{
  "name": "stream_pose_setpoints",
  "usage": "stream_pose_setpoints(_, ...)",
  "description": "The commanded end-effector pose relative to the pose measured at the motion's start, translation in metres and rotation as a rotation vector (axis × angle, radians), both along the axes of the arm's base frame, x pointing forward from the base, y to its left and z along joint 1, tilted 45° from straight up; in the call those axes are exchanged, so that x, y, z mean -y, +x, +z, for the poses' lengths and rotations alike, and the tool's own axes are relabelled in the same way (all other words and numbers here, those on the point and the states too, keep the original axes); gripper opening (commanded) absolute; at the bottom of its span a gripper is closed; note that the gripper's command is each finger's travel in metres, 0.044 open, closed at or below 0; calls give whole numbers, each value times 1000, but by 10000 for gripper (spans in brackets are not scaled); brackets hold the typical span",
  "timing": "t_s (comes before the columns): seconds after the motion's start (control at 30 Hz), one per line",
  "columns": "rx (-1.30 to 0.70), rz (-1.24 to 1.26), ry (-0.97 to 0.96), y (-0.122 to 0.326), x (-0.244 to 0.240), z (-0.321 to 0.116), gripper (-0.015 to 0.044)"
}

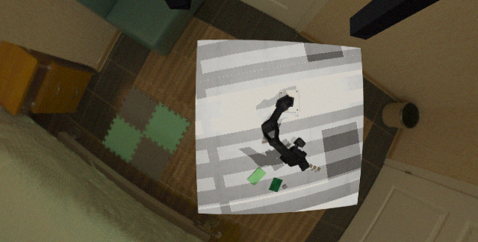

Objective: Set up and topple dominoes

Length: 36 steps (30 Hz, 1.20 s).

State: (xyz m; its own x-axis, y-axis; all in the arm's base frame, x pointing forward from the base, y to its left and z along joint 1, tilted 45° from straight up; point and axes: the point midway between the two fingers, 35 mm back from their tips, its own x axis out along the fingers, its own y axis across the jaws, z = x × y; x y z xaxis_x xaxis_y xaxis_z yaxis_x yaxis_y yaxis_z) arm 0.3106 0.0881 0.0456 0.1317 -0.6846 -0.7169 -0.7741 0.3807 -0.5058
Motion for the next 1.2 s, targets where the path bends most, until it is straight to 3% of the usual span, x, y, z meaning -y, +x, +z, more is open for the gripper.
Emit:
stream_pose_setpoints(0.0,7,7,10,-11,-43,42,440)
stream_pose_setpoints(0.27,22,-10,11,-18,-54,59,440)
stream_pose_setpoints(0.63,944,-996,215,-1,59,104,440)
stream_pose_setpoints(0.93,1434,-1487,290,-12,116,123,440)
stream_pose_setpoints(1.17,1490,-1540,298,-14,122,125,440)
